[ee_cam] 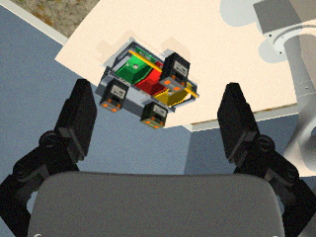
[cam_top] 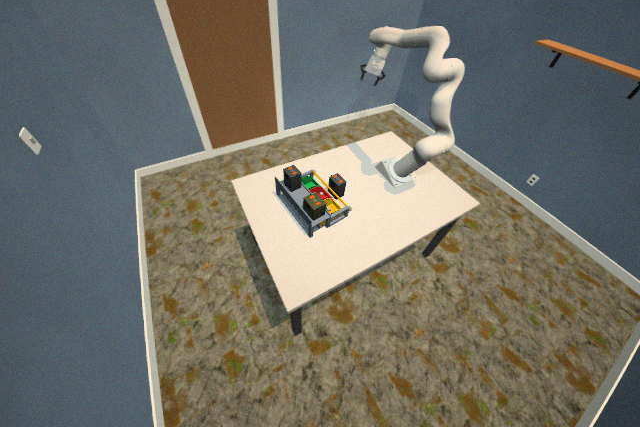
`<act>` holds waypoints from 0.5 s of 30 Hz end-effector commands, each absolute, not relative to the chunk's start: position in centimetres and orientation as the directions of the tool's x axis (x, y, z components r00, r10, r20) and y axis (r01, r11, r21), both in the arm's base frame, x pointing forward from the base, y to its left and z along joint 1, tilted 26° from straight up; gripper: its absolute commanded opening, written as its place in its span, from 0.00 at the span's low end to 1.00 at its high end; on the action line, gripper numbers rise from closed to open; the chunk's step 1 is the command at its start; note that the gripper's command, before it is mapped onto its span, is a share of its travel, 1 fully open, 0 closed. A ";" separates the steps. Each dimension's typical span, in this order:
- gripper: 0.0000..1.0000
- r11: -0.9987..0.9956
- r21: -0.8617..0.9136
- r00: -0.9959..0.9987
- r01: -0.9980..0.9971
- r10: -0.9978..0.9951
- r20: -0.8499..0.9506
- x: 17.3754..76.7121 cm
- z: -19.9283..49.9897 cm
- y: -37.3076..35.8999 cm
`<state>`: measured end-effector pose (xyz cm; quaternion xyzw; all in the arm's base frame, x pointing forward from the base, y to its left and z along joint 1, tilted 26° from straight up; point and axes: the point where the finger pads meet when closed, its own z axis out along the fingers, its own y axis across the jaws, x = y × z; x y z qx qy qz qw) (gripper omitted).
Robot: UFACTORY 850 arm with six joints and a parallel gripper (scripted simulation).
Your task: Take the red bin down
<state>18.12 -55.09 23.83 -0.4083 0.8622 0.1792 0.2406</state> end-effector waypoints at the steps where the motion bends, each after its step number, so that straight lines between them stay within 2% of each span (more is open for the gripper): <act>1: 1.00 0.603 0.111 -0.551 -0.790 -0.619 -0.560 18.1 23.9 -55.2; 15: 1.00 0.603 0.111 -0.551 -0.790 -0.619 -0.560 17.9 24.2 -54.6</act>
